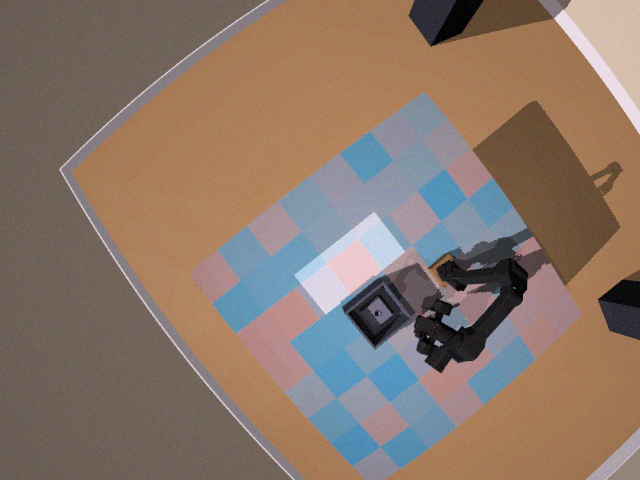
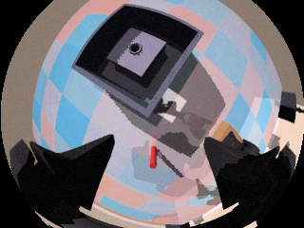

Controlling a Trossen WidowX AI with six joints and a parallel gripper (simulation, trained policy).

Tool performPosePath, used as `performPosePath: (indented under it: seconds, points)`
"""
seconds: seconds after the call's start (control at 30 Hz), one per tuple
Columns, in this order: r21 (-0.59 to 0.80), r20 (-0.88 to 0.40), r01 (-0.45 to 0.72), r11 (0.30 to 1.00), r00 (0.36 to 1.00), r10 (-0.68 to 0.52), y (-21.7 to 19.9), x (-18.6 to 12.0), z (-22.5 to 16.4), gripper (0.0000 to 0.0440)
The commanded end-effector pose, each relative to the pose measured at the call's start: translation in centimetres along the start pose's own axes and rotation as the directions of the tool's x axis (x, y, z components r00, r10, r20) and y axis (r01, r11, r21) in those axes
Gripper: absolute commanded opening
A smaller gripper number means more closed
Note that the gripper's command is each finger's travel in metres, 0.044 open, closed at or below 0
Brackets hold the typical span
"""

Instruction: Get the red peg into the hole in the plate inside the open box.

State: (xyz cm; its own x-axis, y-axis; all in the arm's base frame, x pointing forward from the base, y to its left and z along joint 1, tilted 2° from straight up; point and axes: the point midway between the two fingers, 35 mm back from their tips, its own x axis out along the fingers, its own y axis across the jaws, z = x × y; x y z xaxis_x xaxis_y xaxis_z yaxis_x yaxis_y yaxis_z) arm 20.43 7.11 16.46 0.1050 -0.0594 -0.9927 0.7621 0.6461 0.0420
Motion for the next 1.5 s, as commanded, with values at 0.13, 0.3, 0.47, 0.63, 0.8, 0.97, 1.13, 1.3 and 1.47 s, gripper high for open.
performPosePath:
  seconds: [0.13,0.3,0.47,0.63,0.8,0.97,1.13,1.3,1.47]
  points:
    - [-0.037,-0.060,0.092,0.995,0.994,-0.094,-0.4,2.3,-4.1,0.0440]
    - [-0.063,-0.075,0.116,0.991,0.990,-0.120,-0.2,3.9,-6.4,0.0440]
    - [-0.087,-0.075,0.118,0.989,0.989,-0.124,0.1,5.9,-8.1,0.0440]
    - [-0.107,-0.065,0.106,0.989,0.991,-0.113,0.4,8.0,-9.4,0.0440]
    - [-0.128,-0.049,0.084,0.988,0.995,-0.091,0.7,10.3,-10.2,0.0438]
    - [-0.156,-0.040,0.066,0.986,0.996,-0.074,0.9,12.2,-10.6,0.0428]
    - [-0.180,-0.046,0.083,0.980,0.995,-0.093,0.6,13.7,-10.9,0.0316]
    - [-0.181,-0.048,0.110,0.977,0.992,-0.120,0.4,14.4,-11.0,0.0185]
    - [-0.182,-0.047,0.138,0.973,0.988,-0.149,0.3,14.8,-11.0,0.0058]
